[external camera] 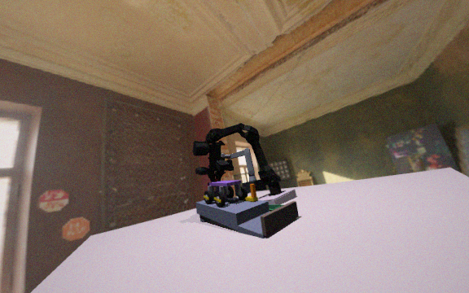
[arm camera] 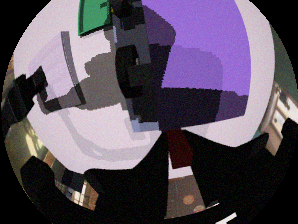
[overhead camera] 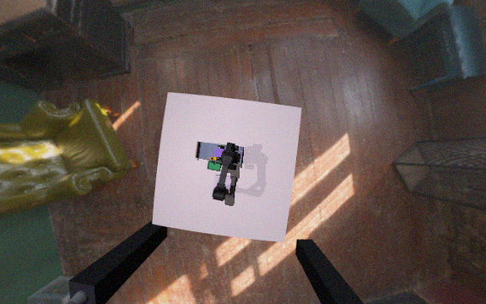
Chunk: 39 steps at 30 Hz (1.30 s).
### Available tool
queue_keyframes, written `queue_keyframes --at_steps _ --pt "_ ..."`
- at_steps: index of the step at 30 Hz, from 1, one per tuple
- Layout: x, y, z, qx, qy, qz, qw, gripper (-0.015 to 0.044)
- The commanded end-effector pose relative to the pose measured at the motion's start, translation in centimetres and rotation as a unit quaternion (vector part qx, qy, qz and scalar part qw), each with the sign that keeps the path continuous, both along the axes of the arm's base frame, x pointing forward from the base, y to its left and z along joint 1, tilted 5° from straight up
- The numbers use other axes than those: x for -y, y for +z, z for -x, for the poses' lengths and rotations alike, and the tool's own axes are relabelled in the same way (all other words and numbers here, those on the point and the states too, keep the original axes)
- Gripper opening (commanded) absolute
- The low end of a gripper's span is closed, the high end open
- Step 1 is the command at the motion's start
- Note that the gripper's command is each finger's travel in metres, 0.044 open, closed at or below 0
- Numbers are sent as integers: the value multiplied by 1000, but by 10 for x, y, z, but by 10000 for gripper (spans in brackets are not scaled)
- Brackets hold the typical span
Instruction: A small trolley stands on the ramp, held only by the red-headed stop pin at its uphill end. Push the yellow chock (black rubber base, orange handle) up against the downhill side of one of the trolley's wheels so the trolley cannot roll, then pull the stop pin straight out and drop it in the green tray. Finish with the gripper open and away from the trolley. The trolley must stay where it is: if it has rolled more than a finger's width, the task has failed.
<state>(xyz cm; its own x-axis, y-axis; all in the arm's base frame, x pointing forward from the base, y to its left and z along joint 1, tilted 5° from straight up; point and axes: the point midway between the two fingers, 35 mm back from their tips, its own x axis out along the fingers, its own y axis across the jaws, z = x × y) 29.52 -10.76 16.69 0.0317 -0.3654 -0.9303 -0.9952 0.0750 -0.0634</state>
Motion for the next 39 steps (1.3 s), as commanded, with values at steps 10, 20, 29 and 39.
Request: queue_keyframes --at_steps 10,20,29,39 --pt "-2 10 0 4 -2 1 1000 0" --pt "-4 16 1 4 -2 1 1000 0" --pt "-5 22 1 4 -2 1 1000 0" --pt "-6 28 1 4 -2 1 1000 0"
